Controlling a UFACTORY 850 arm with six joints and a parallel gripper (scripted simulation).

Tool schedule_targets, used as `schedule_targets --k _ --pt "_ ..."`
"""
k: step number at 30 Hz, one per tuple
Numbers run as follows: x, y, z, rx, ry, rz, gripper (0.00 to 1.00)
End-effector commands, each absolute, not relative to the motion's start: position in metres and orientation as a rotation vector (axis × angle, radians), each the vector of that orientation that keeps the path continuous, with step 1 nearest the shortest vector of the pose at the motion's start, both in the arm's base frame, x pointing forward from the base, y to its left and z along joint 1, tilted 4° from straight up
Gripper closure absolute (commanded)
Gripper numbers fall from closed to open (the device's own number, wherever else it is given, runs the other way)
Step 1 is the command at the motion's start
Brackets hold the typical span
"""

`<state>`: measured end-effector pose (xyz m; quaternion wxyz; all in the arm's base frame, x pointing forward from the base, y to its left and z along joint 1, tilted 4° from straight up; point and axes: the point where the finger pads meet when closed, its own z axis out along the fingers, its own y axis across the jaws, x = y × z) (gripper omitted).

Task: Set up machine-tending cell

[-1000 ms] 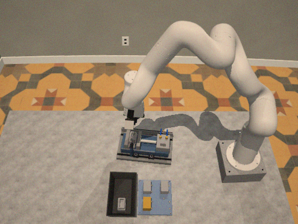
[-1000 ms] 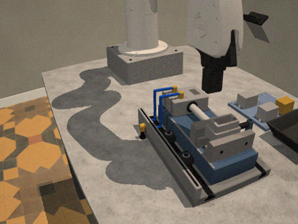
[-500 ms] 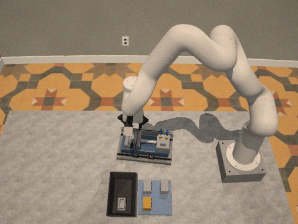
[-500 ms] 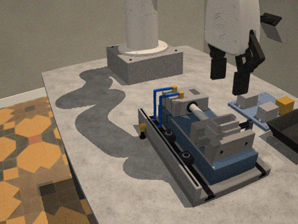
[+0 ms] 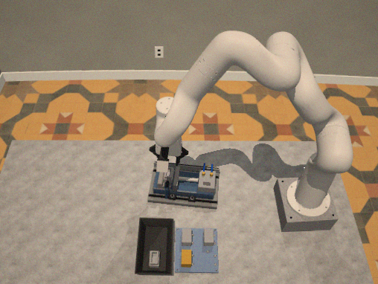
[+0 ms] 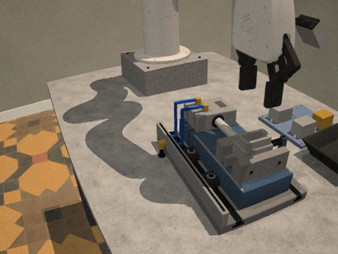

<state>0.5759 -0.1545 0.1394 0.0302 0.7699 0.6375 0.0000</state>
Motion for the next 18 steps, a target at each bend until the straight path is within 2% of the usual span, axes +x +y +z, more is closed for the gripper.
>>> schedule_targets --k 1,18 --pt "0.5767 -0.1546 0.1404 2.372 1.964 0.002 0.31" --pt "0.5768 -0.1547 0.1381 2.372 1.964 0.002 0.31"
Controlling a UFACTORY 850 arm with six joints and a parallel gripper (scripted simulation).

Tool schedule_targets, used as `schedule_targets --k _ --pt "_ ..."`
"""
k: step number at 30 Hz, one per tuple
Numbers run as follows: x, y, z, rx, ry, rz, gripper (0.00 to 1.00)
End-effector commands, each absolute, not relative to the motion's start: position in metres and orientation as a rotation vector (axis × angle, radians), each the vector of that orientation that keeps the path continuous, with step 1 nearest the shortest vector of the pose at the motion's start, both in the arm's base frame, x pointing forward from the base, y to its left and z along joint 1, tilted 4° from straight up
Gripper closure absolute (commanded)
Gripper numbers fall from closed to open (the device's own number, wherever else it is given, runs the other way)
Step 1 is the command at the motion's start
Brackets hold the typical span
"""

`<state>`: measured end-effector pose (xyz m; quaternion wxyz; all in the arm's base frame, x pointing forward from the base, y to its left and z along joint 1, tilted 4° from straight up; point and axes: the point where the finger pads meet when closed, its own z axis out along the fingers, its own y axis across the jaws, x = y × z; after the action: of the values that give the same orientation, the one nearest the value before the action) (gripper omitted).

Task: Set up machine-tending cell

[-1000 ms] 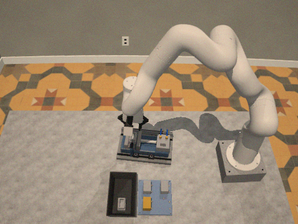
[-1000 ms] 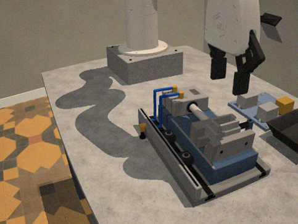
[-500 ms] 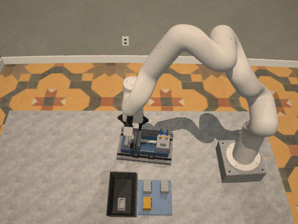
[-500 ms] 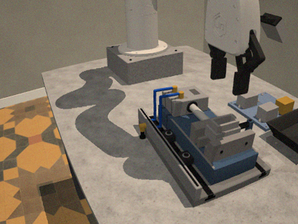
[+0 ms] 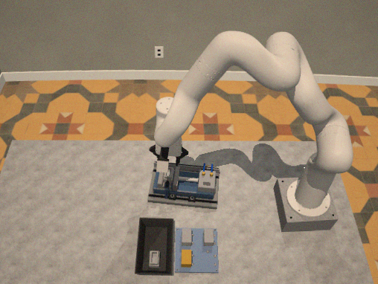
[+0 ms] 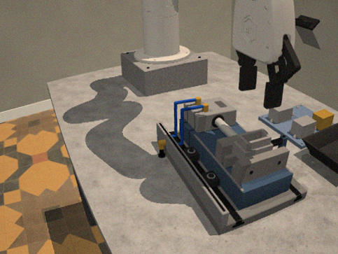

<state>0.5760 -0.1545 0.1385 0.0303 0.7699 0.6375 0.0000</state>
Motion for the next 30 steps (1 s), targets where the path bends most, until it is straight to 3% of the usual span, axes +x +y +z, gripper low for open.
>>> schedule_targets --k 1,30 --pt "0.577 -0.155 0.137 2.372 1.964 0.002 0.31" --pt "0.579 -0.157 0.097 2.372 1.964 0.002 0.31"
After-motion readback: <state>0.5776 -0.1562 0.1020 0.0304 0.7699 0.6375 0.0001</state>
